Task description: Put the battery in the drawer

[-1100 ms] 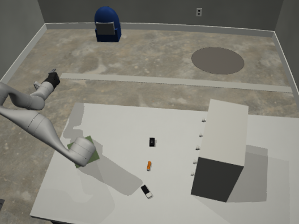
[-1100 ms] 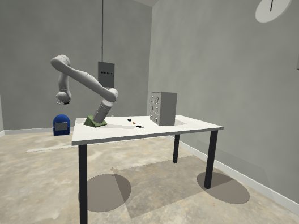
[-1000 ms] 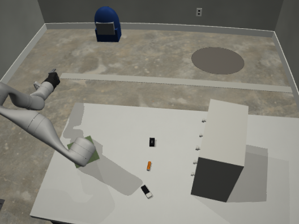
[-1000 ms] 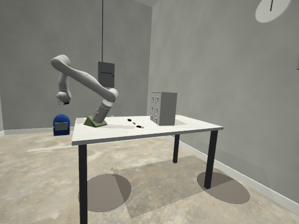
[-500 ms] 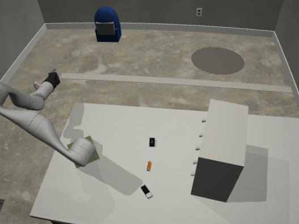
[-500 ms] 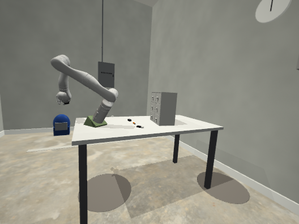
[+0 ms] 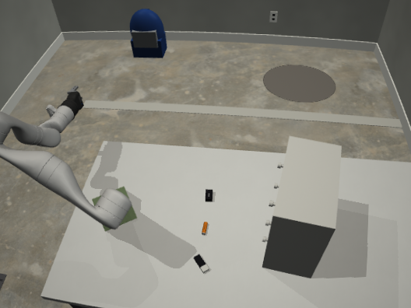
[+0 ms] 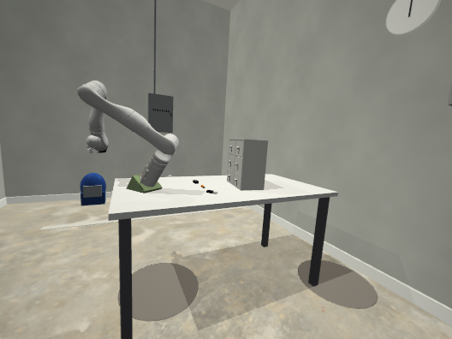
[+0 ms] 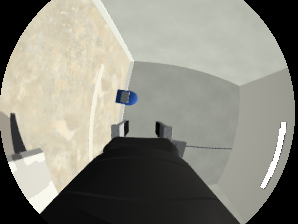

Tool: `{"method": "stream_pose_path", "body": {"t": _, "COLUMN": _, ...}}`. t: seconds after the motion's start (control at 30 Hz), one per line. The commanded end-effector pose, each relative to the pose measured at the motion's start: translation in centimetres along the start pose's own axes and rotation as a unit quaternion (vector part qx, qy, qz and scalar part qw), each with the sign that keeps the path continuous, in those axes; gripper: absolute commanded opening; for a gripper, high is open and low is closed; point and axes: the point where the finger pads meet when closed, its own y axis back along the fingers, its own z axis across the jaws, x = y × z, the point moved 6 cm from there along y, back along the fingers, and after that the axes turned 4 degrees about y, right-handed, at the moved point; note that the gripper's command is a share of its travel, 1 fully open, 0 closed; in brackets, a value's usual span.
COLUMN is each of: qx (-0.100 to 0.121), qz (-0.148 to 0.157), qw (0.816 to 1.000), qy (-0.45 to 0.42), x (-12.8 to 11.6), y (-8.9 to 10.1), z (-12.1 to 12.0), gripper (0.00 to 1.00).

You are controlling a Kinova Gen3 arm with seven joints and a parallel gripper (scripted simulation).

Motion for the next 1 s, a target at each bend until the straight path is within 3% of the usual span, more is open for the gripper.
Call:
{"method": "stream_pose_path", "body": {"t": 0.0, "qx": -0.007, "qz": 0.000, "qw": 1.000, "qy": -0.007, "x": 0.0, "y": 0.1, "z": 1.2, "gripper": 1.00}}
{"method": "stream_pose_path", "body": {"t": 0.2, "qx": -0.044, "qz": -0.043, "qw": 0.997, "qy": -0.038, "x": -3.7, "y": -0.2, "z": 7.1, "gripper": 1.00}}
{"method": "stream_pose_path", "body": {"t": 0.37, "qx": -0.079, "qz": -0.105, "qw": 0.989, "qy": -0.075, "x": -9.3, "y": 0.0, "z": 13.5, "gripper": 1.00}}
{"method": "stream_pose_path", "body": {"t": 0.43, "qx": -0.085, "qz": -0.120, "qw": 0.986, "qy": -0.084, "x": -10.7, "y": 0.2, "z": 14.8, "gripper": 1.00}}
{"method": "stream_pose_path", "body": {"t": 0.7, "qx": -0.085, "qz": -0.120, "qw": 0.986, "qy": -0.084, "x": -10.7, "y": 0.2, "z": 14.8, "gripper": 1.00}}
{"method": "stream_pose_path", "body": {"t": 0.73, "qx": -0.091, "qz": -0.136, "qw": 0.982, "qy": -0.092, "x": -12.3, "y": 0.4, "z": 16.1, "gripper": 1.00}}
{"method": "stream_pose_path", "body": {"t": 0.93, "qx": -0.091, "qz": -0.136, "qw": 0.982, "qy": -0.092, "x": -12.3, "y": 0.4, "z": 16.1, "gripper": 1.00}}
{"method": "stream_pose_path", "body": {"t": 0.97, "qx": -0.097, "qz": -0.154, "qw": 0.978, "qy": -0.101, "x": -14.0, "y": 0.6, "z": 17.4, "gripper": 1.00}}
